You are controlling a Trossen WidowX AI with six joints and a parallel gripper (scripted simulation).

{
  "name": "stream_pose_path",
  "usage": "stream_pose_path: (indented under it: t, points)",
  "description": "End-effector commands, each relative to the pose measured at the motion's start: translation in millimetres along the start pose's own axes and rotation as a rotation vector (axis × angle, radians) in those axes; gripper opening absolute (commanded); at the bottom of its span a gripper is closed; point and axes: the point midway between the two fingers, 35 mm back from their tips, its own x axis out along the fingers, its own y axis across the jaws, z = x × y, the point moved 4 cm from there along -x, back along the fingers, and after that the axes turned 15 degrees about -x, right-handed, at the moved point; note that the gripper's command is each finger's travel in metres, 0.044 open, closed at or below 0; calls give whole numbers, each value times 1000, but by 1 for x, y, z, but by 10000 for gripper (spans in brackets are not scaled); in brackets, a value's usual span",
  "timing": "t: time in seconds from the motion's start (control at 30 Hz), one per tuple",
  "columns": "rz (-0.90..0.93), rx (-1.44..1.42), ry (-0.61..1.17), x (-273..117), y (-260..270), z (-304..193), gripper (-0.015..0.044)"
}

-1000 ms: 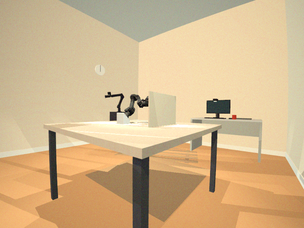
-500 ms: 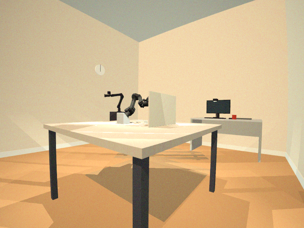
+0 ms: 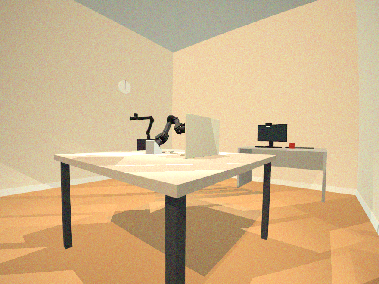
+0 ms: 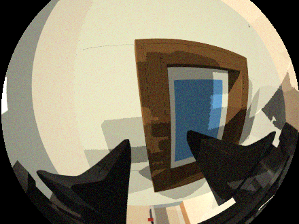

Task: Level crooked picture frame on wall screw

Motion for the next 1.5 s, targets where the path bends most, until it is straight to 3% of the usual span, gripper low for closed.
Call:
stream_pose_path:
  t: [0.0,1.0,1.23,1.47]
  points:
    - [7,-6,-4,3,1,0,260]
    - [7,-6,-4,3,2,1,260]
    - [7,-6,-4,3,2,1,76]
    - [7,-6,-4,3,2,1,10]
